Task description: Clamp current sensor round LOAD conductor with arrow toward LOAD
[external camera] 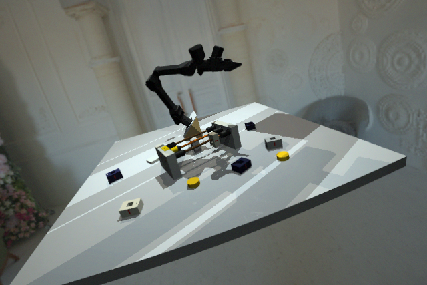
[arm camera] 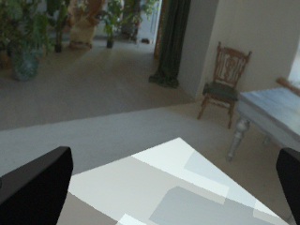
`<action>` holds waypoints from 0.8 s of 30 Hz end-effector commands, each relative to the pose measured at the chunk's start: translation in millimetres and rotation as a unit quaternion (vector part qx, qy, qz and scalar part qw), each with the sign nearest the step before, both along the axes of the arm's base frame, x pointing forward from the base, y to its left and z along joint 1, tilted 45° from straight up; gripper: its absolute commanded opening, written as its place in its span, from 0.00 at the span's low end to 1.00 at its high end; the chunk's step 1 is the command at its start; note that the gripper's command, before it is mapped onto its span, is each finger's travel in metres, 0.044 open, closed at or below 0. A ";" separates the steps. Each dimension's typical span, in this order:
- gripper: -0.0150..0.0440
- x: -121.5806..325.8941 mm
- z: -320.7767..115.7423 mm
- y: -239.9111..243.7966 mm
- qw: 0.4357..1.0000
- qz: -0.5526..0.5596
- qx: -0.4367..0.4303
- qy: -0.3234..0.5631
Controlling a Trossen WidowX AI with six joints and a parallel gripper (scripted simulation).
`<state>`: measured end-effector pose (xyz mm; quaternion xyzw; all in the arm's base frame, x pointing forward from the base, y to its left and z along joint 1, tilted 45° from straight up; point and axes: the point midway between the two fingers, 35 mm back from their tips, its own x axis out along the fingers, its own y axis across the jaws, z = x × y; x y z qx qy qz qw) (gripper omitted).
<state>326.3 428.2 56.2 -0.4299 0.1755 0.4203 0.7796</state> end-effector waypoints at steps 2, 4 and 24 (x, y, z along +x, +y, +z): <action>1.00 36.9 47.2 -63.1 0.996 -0.074 0.058 0.006; 1.00 48.9 66.8 -90.9 0.991 -0.104 0.081 0.004; 1.00 34.2 239.6 -368.4 0.841 -0.369 0.373 -0.131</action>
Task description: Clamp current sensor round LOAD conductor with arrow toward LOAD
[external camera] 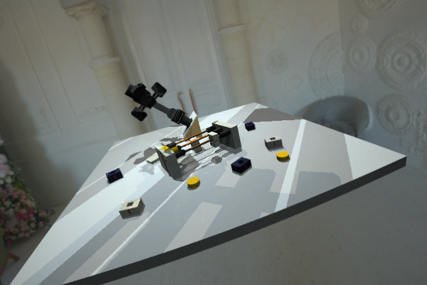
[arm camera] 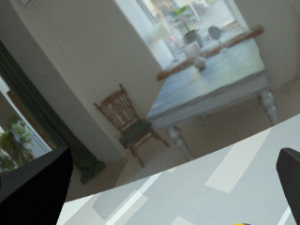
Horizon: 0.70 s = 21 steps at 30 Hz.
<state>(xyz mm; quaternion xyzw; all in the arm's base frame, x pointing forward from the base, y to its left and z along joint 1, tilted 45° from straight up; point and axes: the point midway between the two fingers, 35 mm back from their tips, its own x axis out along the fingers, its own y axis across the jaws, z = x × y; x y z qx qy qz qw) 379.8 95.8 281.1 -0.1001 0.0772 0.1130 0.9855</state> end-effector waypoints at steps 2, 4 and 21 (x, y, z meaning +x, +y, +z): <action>1.00 -34.6 26.1 -60.0 0.994 -0.066 0.065 -0.055; 1.00 -51.6 35.9 -81.8 0.989 -0.093 0.087 -0.082; 1.00 -21.6 -68.0 -83.2 0.929 -0.297 0.020 0.218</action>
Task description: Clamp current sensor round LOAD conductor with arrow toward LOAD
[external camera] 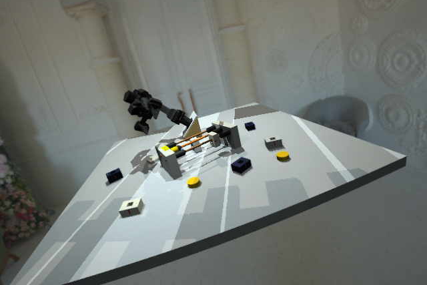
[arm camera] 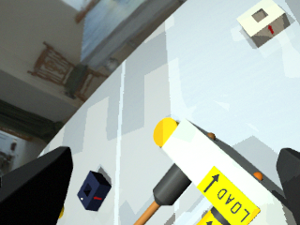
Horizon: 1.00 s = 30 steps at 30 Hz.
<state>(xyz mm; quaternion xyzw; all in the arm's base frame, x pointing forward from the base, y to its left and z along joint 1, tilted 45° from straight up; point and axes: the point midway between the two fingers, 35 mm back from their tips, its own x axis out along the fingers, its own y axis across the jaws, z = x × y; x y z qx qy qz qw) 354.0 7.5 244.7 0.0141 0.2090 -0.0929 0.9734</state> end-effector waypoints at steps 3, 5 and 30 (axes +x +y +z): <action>1.00 1.9 -49.2 8.2 0.969 -0.113 -0.104 0.192; 1.00 -0.5 -55.1 10.9 0.950 -0.141 -0.158 0.231; 1.00 -2.5 -54.8 18.4 0.908 -0.174 -0.267 0.273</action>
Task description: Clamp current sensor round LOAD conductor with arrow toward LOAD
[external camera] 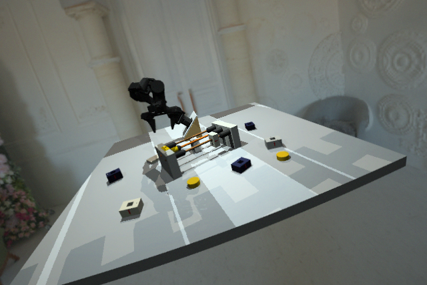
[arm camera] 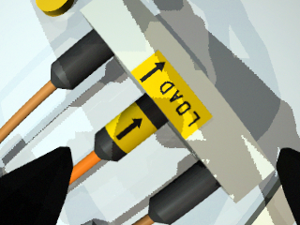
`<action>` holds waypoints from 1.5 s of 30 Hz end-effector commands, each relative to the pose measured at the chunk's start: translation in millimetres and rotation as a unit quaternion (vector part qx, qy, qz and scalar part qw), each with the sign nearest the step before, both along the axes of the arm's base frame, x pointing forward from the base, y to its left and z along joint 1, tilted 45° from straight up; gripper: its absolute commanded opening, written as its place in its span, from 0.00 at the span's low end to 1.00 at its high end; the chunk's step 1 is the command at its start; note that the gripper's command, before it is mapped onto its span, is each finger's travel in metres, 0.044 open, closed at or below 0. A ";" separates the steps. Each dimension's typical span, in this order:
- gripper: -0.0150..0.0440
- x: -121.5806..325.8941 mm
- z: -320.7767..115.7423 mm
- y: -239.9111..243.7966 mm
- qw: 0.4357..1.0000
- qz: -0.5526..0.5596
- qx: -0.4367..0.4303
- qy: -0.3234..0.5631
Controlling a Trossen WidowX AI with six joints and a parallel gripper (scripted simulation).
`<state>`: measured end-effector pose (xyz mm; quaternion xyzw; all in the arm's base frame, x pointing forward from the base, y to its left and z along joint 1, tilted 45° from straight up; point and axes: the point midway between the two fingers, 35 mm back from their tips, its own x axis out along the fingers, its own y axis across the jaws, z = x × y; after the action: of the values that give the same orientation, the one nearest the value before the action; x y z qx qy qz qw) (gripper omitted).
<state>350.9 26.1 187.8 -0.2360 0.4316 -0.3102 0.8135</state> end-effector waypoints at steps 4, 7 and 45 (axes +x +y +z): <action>1.00 0.6 2.1 -0.2 1.000 -0.001 -0.002 -0.004; 0.91 -4.6 -6.9 3.8 1.000 0.008 -0.001 0.010; 0.80 -119.5 -165.1 8.6 0.959 0.147 -0.017 0.240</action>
<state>231.7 39.4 27.5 -0.3745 0.5683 -0.1285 0.7213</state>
